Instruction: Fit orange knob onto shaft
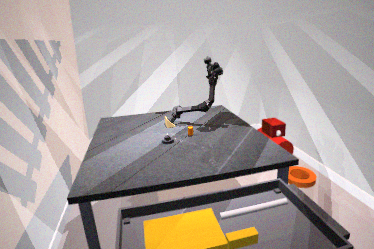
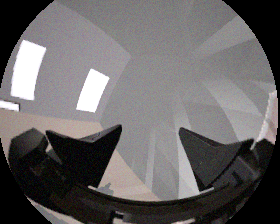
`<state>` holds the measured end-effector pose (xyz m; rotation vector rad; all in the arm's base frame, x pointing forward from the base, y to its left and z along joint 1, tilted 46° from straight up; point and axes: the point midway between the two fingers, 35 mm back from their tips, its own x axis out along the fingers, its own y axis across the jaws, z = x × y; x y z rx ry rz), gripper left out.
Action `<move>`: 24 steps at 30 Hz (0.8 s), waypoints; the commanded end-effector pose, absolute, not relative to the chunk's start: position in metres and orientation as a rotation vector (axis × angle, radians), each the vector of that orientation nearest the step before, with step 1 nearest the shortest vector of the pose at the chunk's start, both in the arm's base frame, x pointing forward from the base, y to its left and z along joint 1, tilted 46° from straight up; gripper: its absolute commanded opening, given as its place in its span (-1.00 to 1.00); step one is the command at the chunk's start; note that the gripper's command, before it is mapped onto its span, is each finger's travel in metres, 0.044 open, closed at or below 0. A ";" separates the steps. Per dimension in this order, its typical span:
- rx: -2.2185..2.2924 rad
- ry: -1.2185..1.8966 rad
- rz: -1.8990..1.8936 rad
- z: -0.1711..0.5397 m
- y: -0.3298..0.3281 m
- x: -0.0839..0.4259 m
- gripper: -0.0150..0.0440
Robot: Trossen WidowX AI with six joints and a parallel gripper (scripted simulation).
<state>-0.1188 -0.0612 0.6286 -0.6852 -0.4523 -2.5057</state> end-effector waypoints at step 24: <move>-0.193 0.652 -1.445 0.418 -0.311 -0.038 1.00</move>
